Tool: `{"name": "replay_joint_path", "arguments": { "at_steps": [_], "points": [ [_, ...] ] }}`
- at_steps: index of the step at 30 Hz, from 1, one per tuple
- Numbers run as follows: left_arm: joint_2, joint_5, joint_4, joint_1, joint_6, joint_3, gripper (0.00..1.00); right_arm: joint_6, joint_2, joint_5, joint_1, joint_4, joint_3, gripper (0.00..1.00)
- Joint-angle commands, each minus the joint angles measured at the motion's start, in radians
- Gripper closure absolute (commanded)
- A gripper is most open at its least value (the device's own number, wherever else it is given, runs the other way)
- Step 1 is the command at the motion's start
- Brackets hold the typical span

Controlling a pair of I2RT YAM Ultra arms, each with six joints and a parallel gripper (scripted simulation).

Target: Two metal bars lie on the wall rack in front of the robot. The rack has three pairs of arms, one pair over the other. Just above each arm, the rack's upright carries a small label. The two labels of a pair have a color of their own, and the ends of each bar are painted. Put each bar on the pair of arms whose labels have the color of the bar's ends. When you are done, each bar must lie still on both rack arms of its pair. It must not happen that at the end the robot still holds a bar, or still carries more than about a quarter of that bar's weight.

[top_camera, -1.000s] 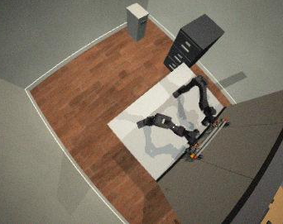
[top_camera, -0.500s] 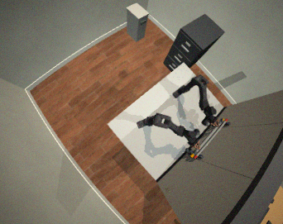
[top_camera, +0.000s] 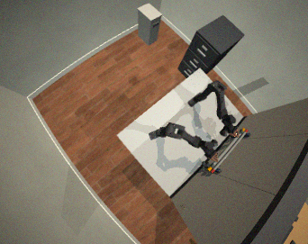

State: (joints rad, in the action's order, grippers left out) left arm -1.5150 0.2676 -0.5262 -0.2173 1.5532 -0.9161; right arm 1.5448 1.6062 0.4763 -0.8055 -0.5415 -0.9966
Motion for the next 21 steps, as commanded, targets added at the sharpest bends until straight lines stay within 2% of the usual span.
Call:
{"name": "replay_joint_path", "arguments": {
  "at_steps": [1, 21],
  "points": [
    [0.048, 0.020, -0.035, -0.011, 0.017, 0.013, 1.00, 0.023, -0.046, 0.017, -0.010, -0.033, 0.013, 1.00],
    [0.099, 0.036, -0.062, -0.027, 0.017, 0.091, 1.00, 0.022, -0.089, 0.041, -0.034, -0.065, 0.089, 1.00]
  ]
}}
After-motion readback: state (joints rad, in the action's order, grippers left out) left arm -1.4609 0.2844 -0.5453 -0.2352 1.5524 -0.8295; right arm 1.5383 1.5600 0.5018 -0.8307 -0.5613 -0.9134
